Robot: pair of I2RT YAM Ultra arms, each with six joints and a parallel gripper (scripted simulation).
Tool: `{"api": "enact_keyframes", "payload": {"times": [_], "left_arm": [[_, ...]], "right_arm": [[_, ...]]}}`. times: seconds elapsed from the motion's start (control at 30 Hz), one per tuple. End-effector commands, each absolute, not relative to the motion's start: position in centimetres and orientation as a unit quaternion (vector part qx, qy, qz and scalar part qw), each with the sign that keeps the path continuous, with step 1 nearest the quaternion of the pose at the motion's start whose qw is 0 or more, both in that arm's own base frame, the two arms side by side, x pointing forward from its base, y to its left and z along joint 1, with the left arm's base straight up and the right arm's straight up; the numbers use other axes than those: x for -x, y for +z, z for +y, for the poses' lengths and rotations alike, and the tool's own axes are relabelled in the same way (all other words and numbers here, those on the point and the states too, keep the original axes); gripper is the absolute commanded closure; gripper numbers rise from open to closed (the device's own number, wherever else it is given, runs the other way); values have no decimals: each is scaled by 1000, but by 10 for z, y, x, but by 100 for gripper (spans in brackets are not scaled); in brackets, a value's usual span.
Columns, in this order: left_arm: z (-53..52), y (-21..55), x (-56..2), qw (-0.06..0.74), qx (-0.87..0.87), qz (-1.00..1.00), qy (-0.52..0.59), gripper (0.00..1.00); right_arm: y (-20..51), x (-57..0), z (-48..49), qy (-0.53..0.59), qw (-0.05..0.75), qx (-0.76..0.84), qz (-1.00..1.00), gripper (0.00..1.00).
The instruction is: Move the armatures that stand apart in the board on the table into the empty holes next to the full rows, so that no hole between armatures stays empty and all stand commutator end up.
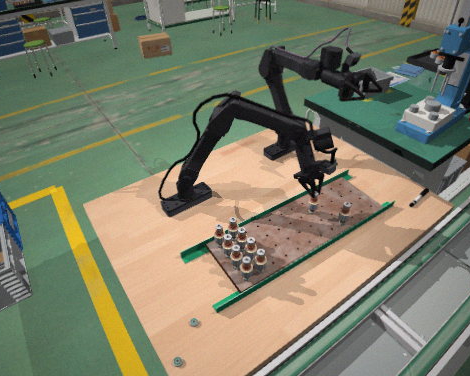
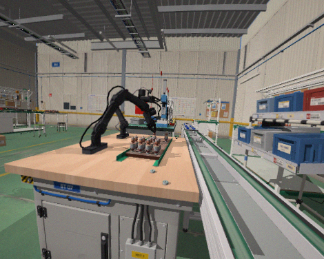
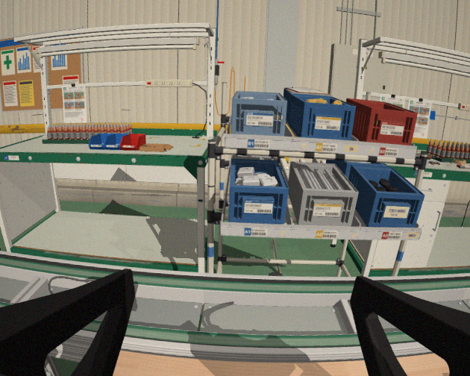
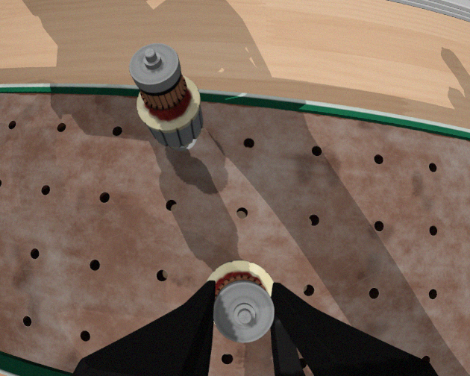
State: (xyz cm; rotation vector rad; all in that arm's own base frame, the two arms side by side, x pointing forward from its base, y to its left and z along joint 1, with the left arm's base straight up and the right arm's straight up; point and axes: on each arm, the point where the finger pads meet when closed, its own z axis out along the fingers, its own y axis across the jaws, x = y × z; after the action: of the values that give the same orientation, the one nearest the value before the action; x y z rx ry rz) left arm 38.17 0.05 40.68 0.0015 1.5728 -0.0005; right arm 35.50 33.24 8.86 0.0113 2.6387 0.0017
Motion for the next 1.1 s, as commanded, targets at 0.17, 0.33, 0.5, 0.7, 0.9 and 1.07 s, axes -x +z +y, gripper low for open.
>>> {"api": "enact_keyframes", "payload": {"times": [0.17,0.33,0.5,0.7,0.9,1.07], "left_arm": [[7,411,-379,708,6,706,9,0],[7,411,-379,708,6,706,9,0],[7,411,-379,708,6,706,9,0],[7,411,-379,708,6,706,9,0],[7,411,-379,708,6,706,9,0],[7,411,-379,708,6,706,9,0]], "right_arm": [[127,-367,342,32,292,-18,956,75],[139,-371,345,42,306,-22,951,75],[148,-366,348,43,304,-17,952,75],[162,-366,346,43,308,-22,950,75],[140,-358,345,30,282,-12,959,74],[131,-354,342,18,272,-7,962,74]]}}
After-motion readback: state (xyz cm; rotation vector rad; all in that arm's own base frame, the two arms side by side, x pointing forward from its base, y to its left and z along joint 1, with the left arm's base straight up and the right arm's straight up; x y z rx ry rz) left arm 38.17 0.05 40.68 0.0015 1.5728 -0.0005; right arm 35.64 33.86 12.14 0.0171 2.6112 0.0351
